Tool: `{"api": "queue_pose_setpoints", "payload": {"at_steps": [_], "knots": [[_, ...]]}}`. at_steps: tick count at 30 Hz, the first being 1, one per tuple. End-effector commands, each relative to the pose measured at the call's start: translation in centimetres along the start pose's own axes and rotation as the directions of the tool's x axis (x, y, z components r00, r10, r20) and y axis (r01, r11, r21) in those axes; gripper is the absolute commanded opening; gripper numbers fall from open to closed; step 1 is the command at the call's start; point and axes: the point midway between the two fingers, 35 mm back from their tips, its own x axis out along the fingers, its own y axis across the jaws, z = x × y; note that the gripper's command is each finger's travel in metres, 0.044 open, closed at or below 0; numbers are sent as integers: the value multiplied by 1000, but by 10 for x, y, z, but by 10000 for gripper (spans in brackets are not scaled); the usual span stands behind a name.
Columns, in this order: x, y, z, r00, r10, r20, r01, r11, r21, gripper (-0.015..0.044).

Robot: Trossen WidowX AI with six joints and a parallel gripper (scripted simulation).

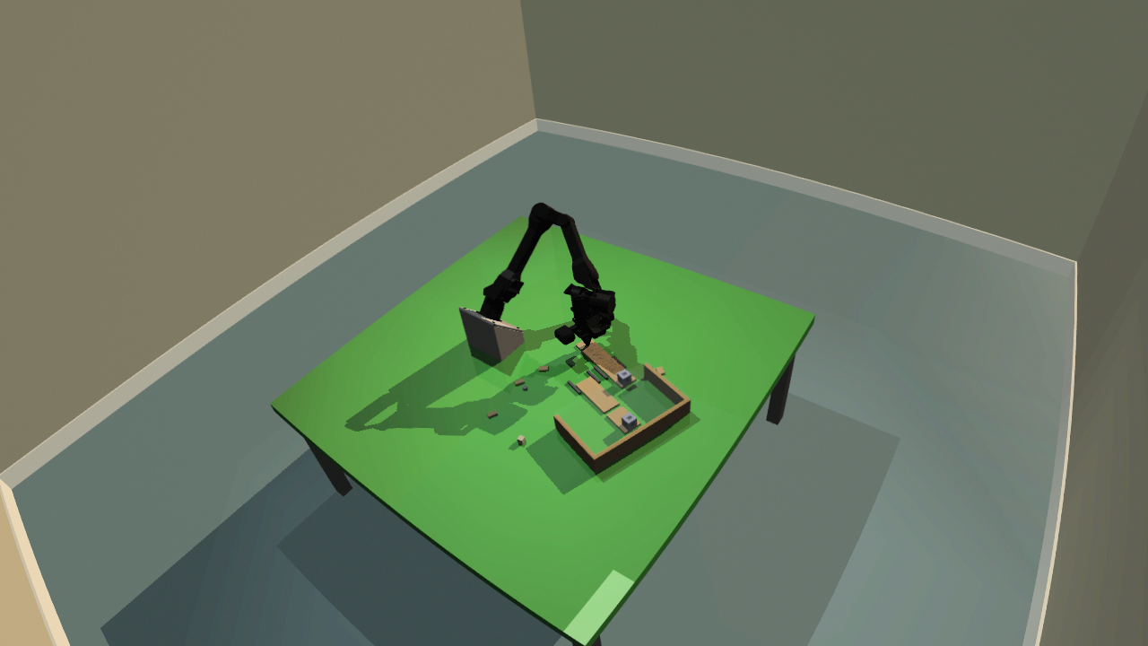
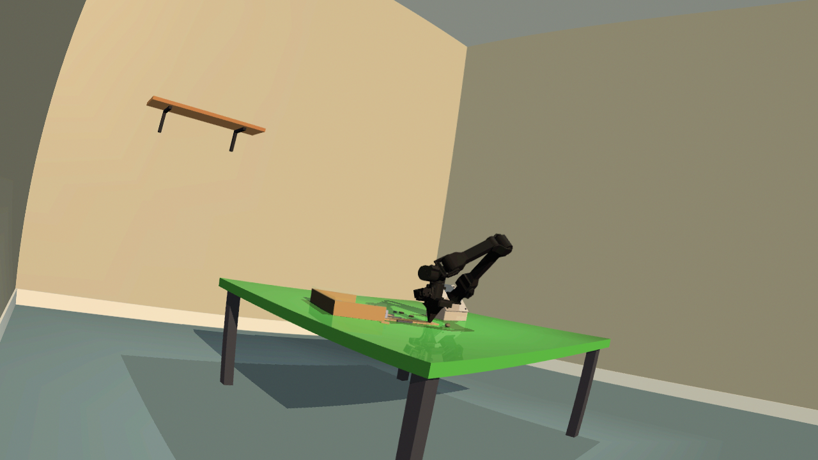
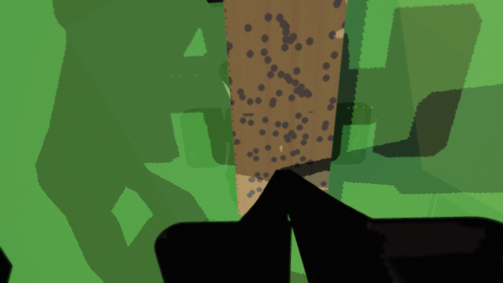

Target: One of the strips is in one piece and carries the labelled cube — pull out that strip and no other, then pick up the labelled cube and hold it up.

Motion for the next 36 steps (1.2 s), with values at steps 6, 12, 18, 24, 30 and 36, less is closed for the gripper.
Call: {"api": "queue_pose_setpoints", "payload": {"at_steps": [6,12,18,24,30,36], "knots": [[6,-2,-20,1000,-7,-29,7,1000,1,0],[6,-2,-28,1000,-7,-29,7,1000,1,0],[6,-2,-28,1000,-7,-29,7,1000,1,0],[6,-2,-28,1000,-7,-29,7,1000,1,0],[6,-2,-28,1000,-7,-29,7,1000,1,0],[6,-2,-28,1000,-7,-29,7,1000,1,0]]}}
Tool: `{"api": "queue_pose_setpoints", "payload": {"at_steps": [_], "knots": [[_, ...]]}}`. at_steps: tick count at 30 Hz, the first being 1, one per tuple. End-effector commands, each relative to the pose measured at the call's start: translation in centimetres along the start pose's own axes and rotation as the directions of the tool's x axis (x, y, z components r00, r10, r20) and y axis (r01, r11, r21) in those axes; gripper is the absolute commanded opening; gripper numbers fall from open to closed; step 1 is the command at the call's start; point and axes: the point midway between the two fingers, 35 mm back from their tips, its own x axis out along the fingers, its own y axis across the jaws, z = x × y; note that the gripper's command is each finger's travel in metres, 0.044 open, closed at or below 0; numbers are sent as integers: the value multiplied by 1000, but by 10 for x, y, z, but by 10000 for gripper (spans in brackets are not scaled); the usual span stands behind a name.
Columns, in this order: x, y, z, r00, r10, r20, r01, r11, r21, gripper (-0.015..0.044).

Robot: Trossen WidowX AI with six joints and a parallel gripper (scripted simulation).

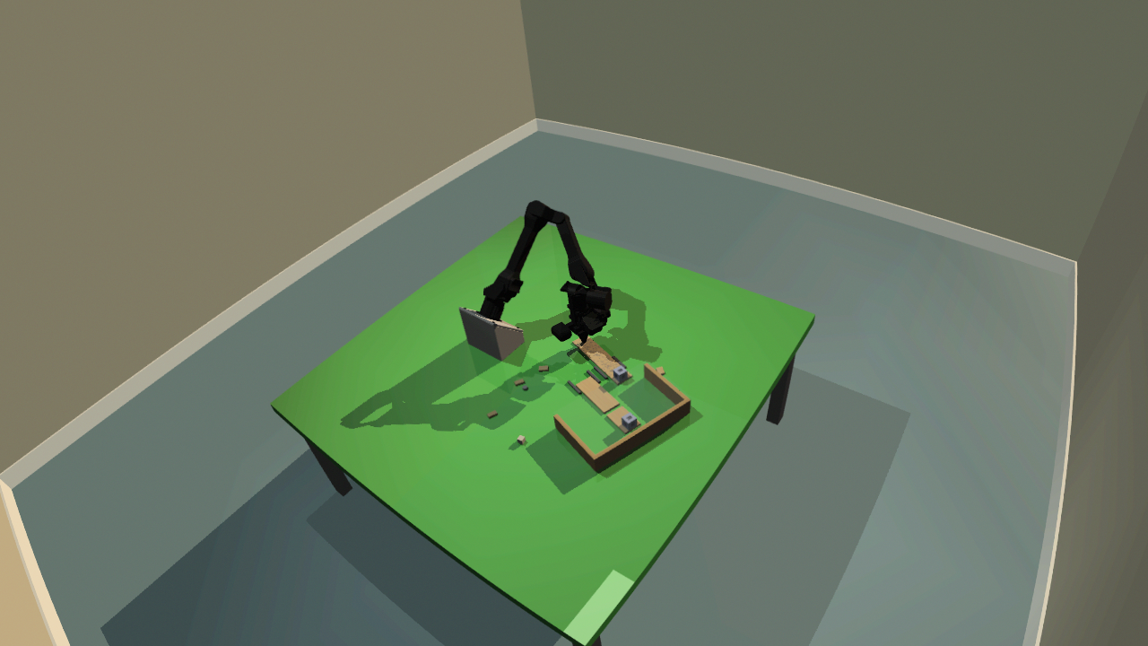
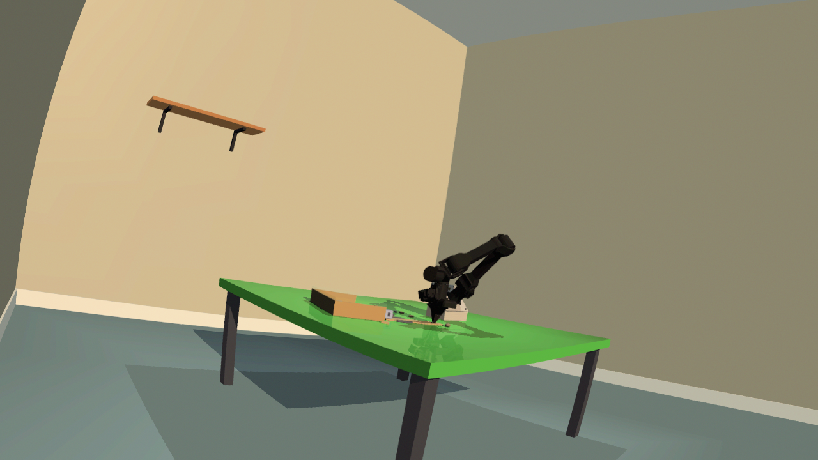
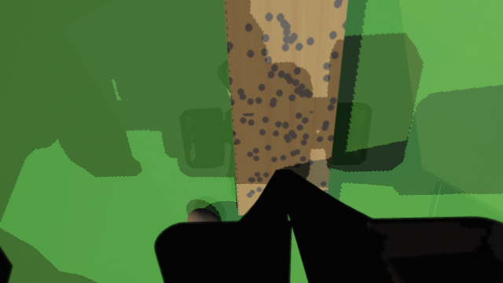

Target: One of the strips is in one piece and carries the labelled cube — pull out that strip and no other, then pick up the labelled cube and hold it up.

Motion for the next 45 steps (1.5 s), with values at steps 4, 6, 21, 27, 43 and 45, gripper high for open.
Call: {"api": "queue_pose_setpoints", "payload": {"at_steps": [4,6,21,27,43,45], "knots": [[6,-1,-8,1000,-7,-27,7,1000,1,0],[6,-1,-8,1000,-7,-27,7,1000,1,0],[-42,0,2,1000,-9,-26,9,1000,1,0],[-42,0,25,1000,-9,-25,9,1000,19,131],[-47,-3,88,1000,-9,-23,10,1000,20,440],[-48,-3,96,1000,-9,-23,10,1000,19,440]]}}
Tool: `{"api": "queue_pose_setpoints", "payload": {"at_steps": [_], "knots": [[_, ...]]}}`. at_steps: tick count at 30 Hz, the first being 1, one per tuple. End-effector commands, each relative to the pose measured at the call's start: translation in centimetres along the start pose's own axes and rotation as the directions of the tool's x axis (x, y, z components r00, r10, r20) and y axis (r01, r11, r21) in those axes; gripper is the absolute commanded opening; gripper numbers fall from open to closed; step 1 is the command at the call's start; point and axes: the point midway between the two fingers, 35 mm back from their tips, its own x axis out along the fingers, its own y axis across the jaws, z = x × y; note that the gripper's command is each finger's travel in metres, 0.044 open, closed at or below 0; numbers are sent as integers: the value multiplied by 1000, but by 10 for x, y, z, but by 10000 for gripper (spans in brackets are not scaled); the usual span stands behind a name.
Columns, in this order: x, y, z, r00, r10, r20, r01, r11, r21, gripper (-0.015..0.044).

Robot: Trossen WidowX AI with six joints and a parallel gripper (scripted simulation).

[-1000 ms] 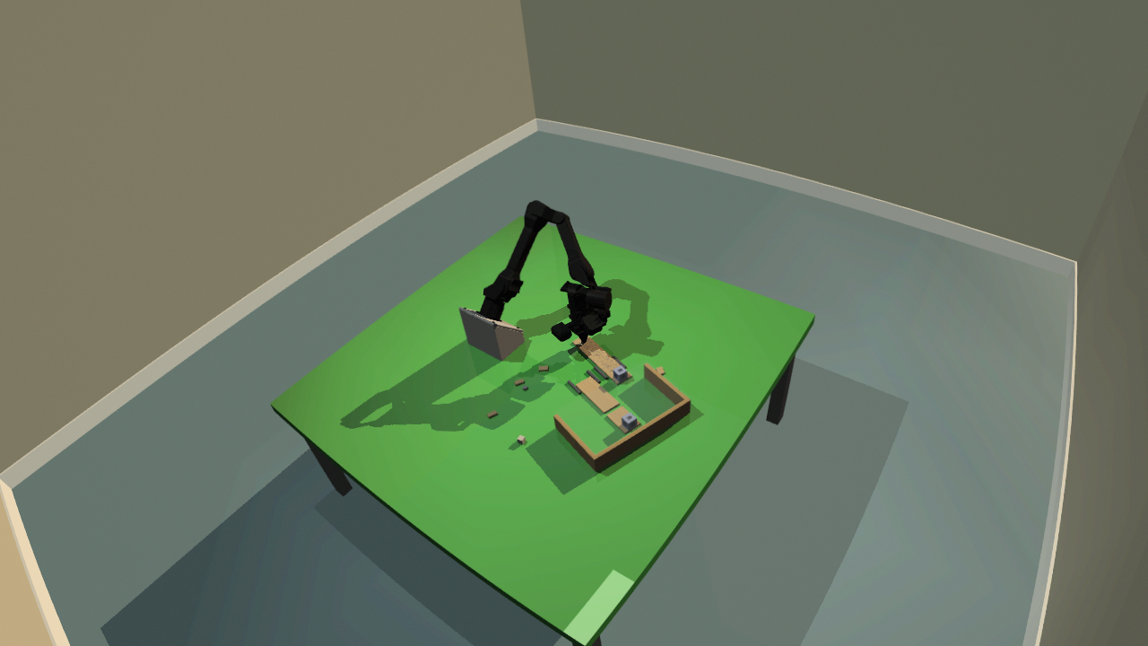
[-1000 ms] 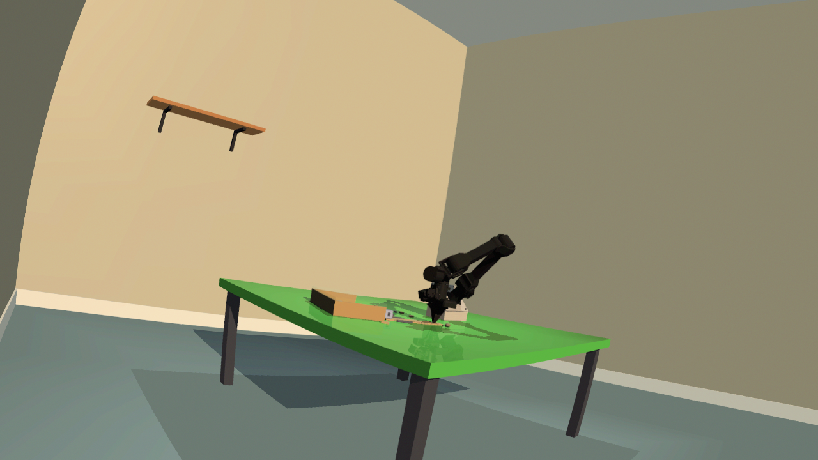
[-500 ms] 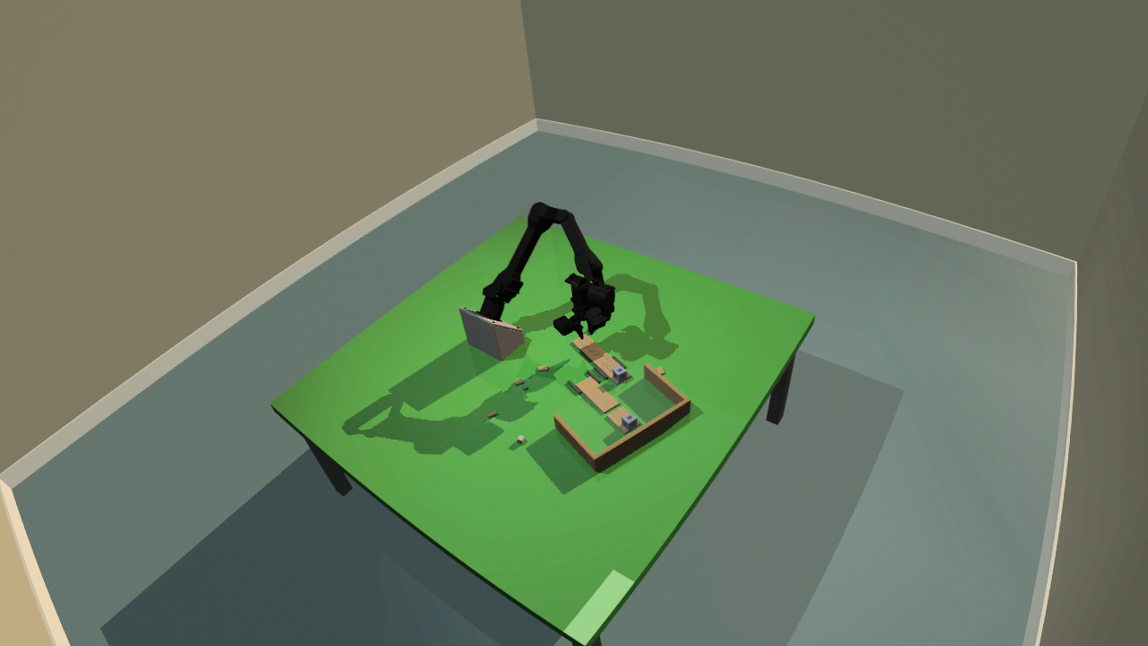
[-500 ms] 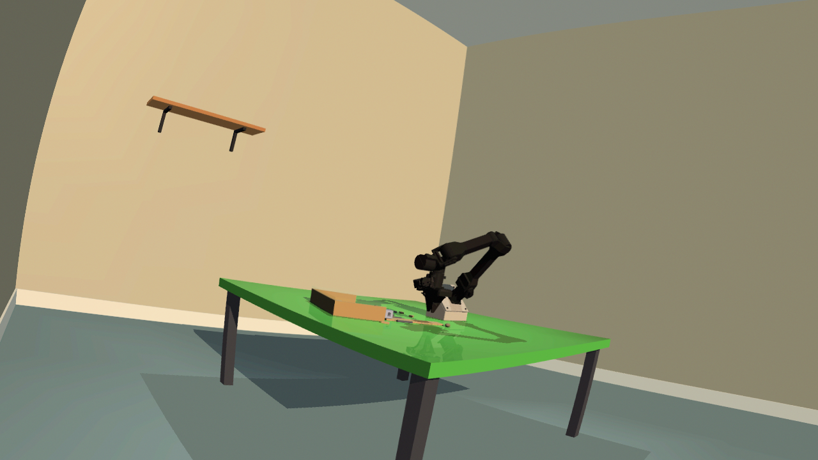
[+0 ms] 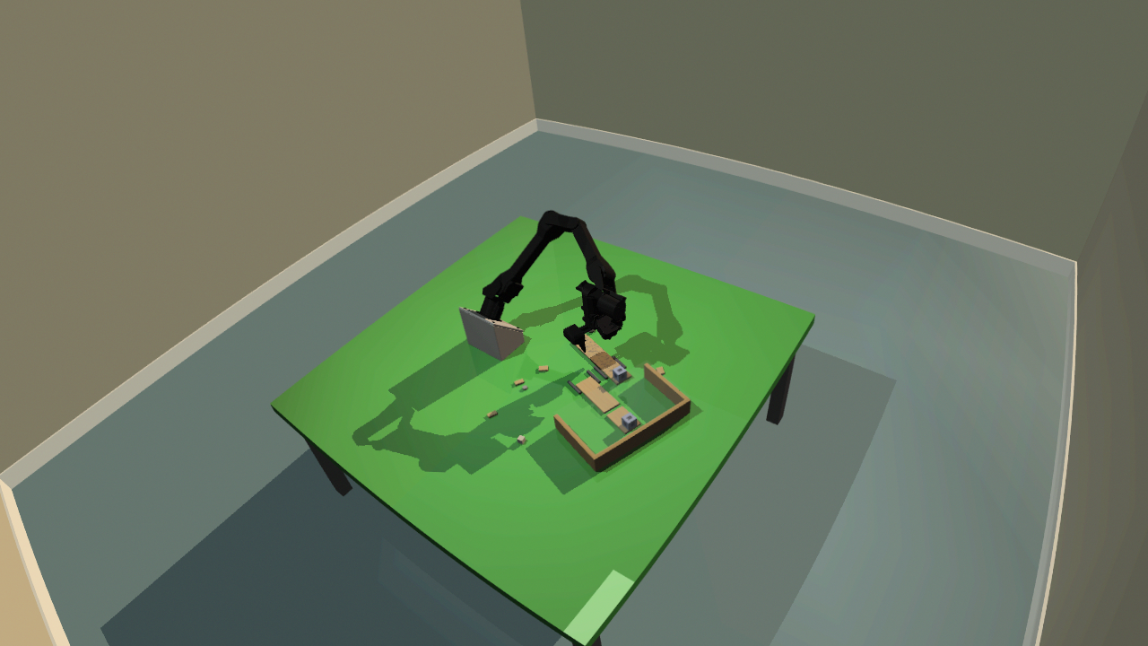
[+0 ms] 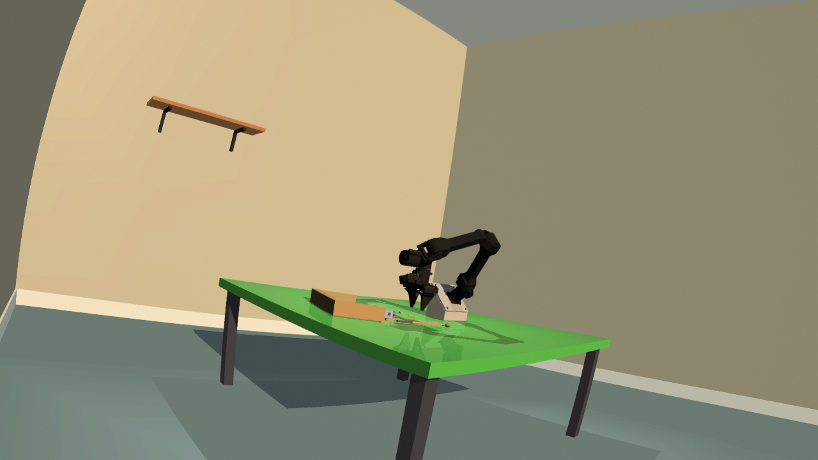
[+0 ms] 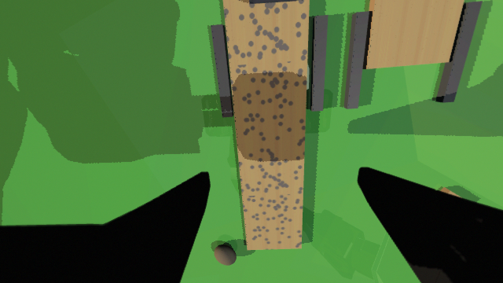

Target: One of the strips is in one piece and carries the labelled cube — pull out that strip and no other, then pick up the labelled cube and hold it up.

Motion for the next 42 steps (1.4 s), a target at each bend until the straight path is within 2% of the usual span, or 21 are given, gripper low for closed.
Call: {"api": "queue_pose_setpoints", "payload": {"at_steps": [1,27,34,42], "knots": [[-2,0,15,1000,2,1,-2,1000,-3,440],[-15,2,113,1000,1,5,-1,1000,-6,440],[-6,2,114,1000,1,5,-1,1000,-6,256],[7,2,115,1000,1,5,-1,1000,-6,250]]}}
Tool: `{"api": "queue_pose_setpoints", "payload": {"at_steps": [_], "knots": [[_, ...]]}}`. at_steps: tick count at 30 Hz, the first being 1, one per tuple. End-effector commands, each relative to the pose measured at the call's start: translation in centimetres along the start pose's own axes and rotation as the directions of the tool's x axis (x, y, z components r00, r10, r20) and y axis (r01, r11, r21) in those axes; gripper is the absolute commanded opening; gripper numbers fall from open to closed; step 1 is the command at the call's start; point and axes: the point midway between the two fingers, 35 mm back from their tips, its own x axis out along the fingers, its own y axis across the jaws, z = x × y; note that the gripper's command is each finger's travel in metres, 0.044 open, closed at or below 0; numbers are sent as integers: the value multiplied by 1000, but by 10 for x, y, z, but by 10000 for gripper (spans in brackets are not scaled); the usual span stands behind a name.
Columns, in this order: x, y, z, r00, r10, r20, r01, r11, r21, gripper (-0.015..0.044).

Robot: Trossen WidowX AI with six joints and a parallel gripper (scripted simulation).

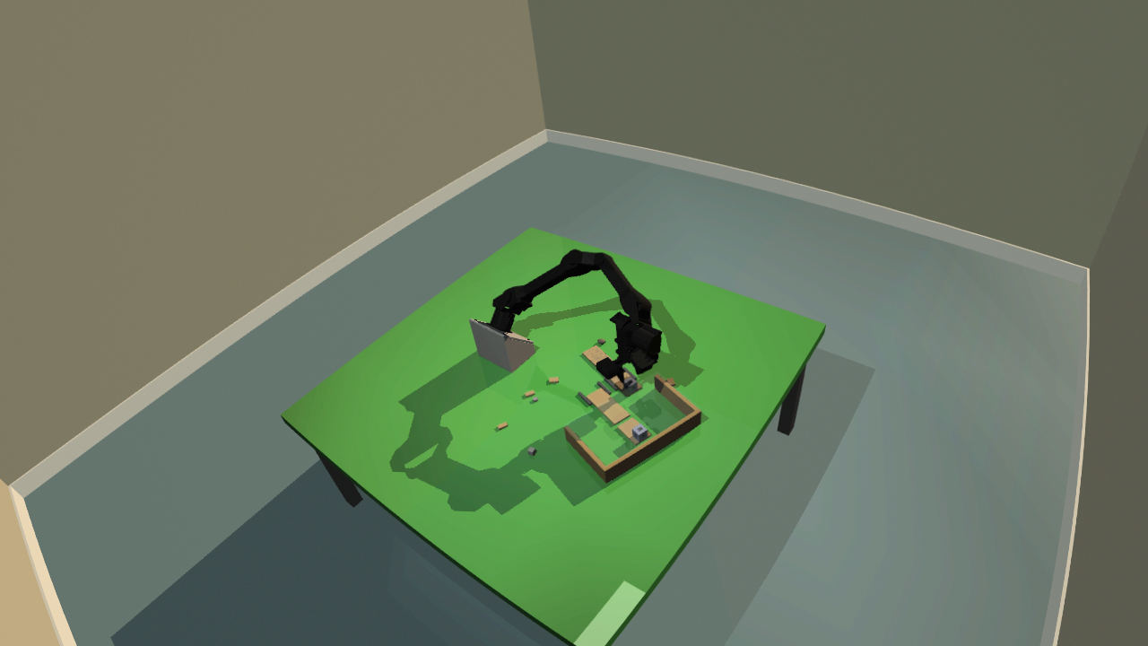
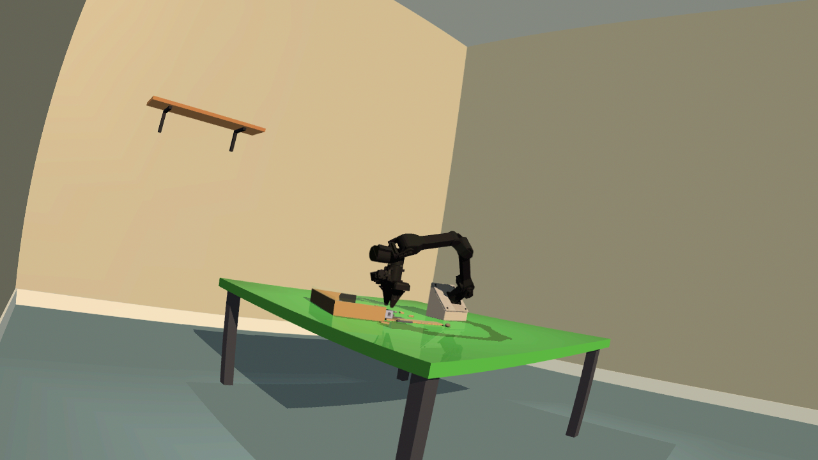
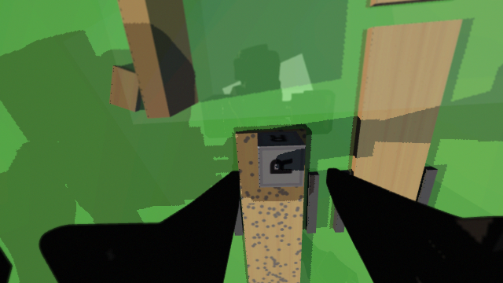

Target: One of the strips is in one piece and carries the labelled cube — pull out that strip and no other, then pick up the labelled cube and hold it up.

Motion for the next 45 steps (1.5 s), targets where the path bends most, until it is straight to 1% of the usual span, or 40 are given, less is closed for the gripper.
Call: {"api": "queue_pose_setpoints", "payload": {"at_steps": [1,22,26,32,36,45], "knots": [[6,-1,0,1000,-1,-1,1,1000,5,250],[38,0,-1,1000,1,-2,-1,1000,5,250],[35,0,0,1000,-2,-1,2,1000,0,145],[35,0,0,1000,-2,-1,2,1000,0,105],[33,-1,-2,1000,-2,-1,2,1000,0,0],[10,-17,-28,1000,-3,-2,3,1000,4,0]]}}
